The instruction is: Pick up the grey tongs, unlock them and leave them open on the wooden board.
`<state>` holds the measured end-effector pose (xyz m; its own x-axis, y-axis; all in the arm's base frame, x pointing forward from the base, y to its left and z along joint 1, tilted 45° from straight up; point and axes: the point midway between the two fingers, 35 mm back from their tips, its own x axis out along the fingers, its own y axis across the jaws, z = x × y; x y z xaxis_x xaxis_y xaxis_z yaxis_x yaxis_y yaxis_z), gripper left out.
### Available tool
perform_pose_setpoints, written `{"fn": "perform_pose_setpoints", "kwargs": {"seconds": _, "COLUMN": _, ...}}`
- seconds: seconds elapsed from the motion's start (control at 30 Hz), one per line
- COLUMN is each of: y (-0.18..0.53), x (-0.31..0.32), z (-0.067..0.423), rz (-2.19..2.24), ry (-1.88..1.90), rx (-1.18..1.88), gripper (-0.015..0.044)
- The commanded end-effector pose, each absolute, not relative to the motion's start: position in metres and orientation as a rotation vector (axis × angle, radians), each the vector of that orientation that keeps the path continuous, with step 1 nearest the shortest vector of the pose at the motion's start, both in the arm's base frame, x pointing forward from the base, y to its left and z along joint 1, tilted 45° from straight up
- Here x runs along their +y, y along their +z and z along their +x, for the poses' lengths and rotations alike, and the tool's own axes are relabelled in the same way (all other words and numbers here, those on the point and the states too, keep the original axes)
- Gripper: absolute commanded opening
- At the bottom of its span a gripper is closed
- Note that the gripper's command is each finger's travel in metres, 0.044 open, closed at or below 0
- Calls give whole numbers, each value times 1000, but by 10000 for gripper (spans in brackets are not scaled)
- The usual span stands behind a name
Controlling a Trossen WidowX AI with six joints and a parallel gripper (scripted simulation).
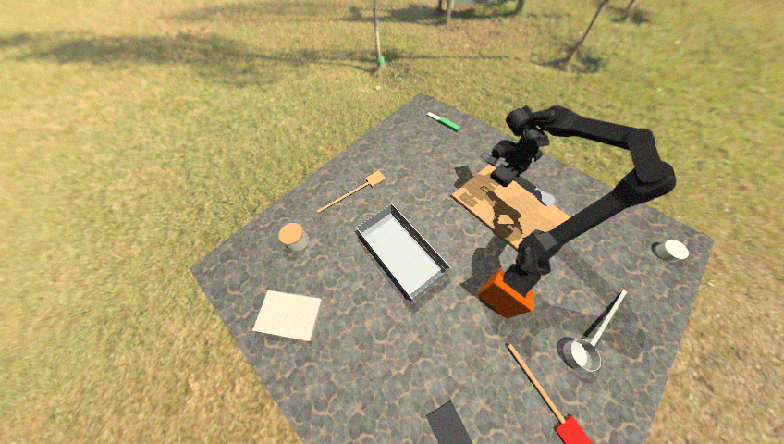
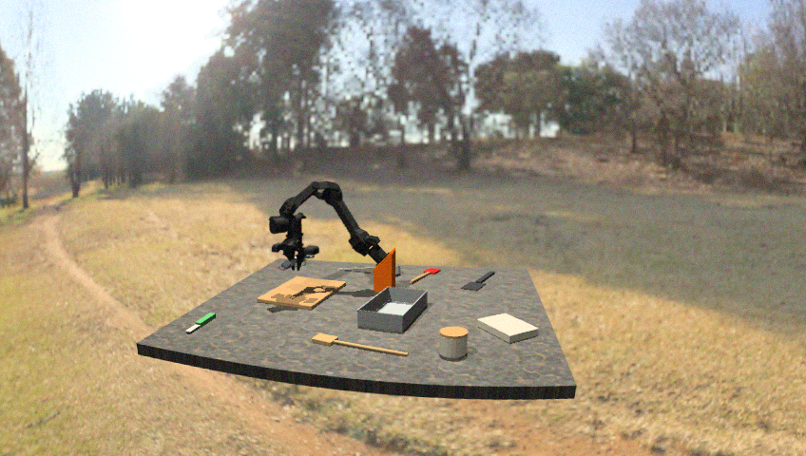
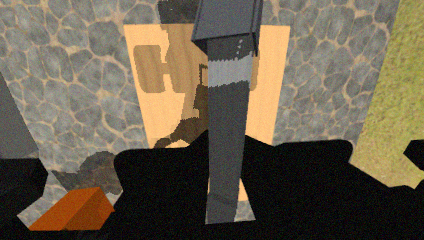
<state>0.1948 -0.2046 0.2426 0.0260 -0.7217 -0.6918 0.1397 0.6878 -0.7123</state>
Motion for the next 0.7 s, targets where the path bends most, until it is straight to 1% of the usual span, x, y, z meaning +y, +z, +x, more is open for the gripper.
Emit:
{"fn": "perform_pose_setpoints", "kwargs": {"seconds": 0.0, "y": 241, "x": -204, "z": 194, "rz": -530, "ry": -708, "rx": 1402, "gripper": -150}}
{"fn": "perform_pose_setpoints", "kwargs": {"seconds": 0.23, "y": 235, "x": -204, "z": 189, "rz": -457, "ry": -649, "rx": 1326, "gripper": -150}}
{"fn": "perform_pose_setpoints", "kwargs": {"seconds": 0.67, "y": 234, "x": -200, "z": 183, "rz": -345, "ry": -504, "rx": 1044, "gripper": -150}}
